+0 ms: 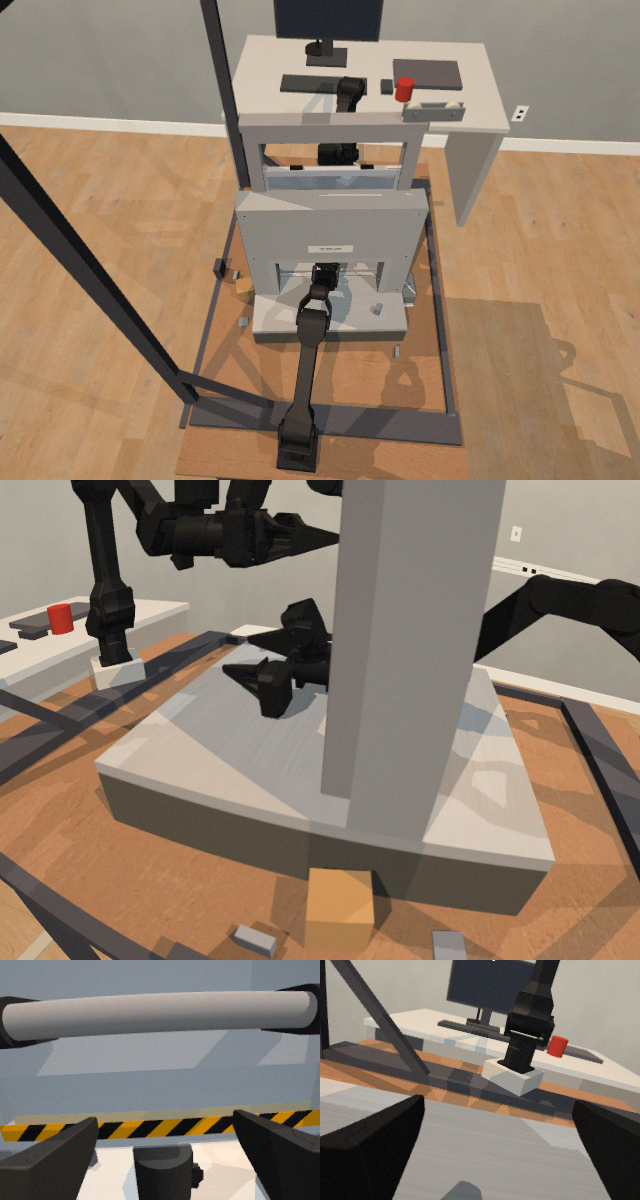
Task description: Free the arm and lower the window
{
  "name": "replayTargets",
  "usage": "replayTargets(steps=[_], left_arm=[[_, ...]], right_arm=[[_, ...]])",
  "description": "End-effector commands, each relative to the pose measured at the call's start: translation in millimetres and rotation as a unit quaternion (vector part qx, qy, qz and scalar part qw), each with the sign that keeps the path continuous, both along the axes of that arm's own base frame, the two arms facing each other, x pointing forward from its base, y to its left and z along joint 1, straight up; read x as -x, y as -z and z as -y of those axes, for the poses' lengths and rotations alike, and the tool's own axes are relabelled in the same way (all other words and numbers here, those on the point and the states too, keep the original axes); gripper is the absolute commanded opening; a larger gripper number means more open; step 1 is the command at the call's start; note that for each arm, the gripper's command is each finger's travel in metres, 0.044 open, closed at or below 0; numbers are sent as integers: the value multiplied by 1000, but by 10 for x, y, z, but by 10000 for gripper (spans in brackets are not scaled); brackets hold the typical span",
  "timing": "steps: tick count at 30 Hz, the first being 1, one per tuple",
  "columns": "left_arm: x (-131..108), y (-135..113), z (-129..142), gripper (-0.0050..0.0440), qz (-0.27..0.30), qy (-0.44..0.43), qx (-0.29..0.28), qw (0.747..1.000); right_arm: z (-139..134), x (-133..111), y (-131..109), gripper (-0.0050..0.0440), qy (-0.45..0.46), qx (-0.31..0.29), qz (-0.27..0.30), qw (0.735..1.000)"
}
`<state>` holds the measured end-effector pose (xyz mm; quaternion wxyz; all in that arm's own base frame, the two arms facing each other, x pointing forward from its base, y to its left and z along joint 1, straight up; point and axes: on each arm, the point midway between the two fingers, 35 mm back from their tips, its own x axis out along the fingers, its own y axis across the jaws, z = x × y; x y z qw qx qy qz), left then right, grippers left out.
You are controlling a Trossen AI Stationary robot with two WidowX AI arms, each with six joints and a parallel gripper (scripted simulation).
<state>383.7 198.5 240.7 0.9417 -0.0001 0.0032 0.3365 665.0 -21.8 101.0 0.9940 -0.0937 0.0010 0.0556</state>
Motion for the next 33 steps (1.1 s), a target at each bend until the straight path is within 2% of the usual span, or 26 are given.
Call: replayTargets(steps=[1,12,20,22,33], left_arm=[[-114,-127,-88,400,15,1,-5,1000],[-281,-120,-224,400,13,1,-5,1000],[-281,-123,-224,400,14,1,-5,1000],[-244,-291,-202,400,26,2,-10,1000],[-238,-445,-198,400,26,2,-10,1000]], right_arm=[[-1,-11,-356,400,-1,11,29,1000],[-1,-11,-356,400,-1,11,29,1000],[-1,-11,-356,400,-1,11,29,1000],[-1,-11,-356,400,-1,11,29,1000],[-1,-11,-356,400,-1,11,29,1000]])
